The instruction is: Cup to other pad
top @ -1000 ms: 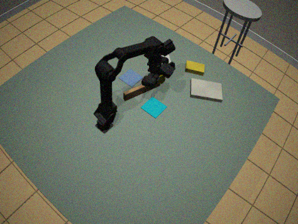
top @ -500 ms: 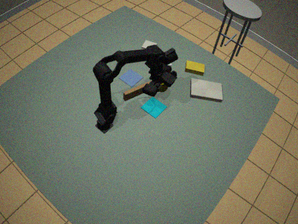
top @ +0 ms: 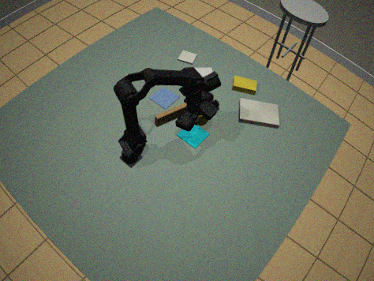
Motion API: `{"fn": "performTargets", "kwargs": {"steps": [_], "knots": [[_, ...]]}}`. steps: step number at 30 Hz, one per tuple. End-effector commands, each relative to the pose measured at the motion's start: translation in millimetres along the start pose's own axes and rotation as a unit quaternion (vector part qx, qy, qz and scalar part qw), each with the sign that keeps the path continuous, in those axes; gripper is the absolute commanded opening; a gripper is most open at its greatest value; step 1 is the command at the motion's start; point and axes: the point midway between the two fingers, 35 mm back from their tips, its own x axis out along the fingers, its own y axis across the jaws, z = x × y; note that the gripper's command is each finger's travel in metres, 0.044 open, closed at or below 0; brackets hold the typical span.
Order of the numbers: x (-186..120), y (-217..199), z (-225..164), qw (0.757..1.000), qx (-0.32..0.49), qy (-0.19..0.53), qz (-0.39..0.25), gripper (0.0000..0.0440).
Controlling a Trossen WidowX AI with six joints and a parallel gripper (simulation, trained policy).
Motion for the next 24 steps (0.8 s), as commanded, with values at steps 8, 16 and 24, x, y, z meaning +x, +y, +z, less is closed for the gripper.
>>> {"fn": "performTargets", "kwargs": {"steps": [8, 16, 24], "knots": [[20.1, -24.8, -5.8, 1.0, 0.011, 0.001, -0.014, 0.0026], [29.3, -37.3, -5.2, 1.0, 0.022, -0.002, -0.019, 0.0085], [21.3, -31.1, 2.1, 0.999, 0.036, -0.012, 0.022, 0.0171]]}}
